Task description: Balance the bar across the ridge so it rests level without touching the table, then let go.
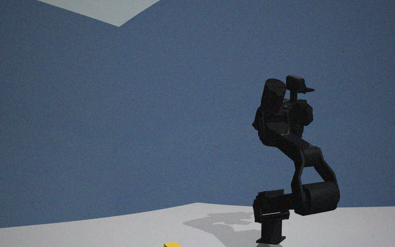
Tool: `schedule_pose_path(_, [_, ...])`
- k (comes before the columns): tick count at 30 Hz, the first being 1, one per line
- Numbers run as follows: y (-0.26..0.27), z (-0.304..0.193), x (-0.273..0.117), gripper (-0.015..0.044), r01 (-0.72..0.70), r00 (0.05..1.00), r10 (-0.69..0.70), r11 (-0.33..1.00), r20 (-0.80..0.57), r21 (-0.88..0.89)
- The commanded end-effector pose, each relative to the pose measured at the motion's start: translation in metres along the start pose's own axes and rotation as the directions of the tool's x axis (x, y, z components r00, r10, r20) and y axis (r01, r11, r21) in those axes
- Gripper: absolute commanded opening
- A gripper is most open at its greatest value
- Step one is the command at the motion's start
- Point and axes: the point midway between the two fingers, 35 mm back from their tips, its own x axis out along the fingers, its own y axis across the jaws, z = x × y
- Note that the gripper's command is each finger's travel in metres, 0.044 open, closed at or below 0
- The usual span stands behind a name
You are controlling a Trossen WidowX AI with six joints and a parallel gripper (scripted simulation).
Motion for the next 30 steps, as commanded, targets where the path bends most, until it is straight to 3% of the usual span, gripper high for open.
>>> schedule_pose_path(1, [0.0, -0.001, 0.0, 0.0374, 0.001, 1.0, -0.002, 1.0, -0.004, -0.007])
schedule_pose_path(4, [-0.005, -0.016, 0.001, 0.0315, 0.017, 0.998, -0.024, 0.994, -0.063, -0.104])
schedule_pose_path(16, [-0.035, -0.089, -0.012, 0.0315, -0.05, 0.925, -0.146, 0.869, -0.351, -0.493])
schedule_pose_path(30, [-0.071, -0.16, -0.058, 0.0315, -0.382, 0.721, -0.314, 0.563, -0.618, -0.733])
